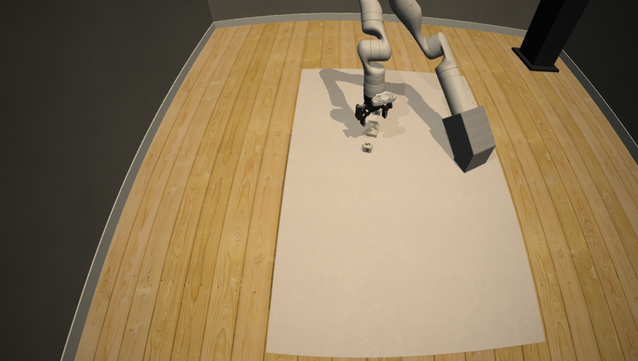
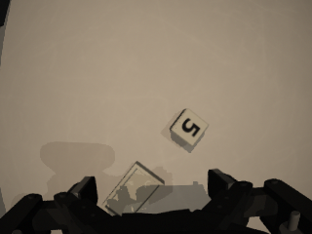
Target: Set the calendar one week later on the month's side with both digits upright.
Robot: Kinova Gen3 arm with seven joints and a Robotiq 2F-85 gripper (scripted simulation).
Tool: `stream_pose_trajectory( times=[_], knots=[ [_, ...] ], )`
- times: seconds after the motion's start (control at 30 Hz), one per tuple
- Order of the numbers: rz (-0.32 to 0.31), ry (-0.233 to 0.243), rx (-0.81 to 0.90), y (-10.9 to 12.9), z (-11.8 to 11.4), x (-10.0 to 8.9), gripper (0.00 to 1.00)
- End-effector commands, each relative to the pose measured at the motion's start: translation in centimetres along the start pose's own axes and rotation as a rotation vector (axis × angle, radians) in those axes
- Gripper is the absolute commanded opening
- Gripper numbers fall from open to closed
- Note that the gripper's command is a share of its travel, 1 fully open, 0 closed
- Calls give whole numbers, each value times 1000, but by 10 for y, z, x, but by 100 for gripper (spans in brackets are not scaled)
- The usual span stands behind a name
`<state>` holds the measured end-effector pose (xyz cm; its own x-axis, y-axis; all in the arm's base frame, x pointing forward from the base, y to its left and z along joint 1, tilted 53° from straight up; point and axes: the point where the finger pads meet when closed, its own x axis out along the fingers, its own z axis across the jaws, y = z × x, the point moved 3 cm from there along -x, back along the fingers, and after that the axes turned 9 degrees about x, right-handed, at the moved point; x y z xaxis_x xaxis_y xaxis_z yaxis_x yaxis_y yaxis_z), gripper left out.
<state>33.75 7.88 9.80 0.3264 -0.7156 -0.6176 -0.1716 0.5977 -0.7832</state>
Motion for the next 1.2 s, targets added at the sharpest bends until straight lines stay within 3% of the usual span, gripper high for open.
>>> stream_pose_trajectory(
  times=[0.0, 0.43, 1.17],
  knots=[
    [-8, -9, 47, 6, 3, 0, 100],
    [-7, -36, 395, 26, 19, 1, 100],
    [1, -62, 658, 42, 32, 1, 100]
  ],
)
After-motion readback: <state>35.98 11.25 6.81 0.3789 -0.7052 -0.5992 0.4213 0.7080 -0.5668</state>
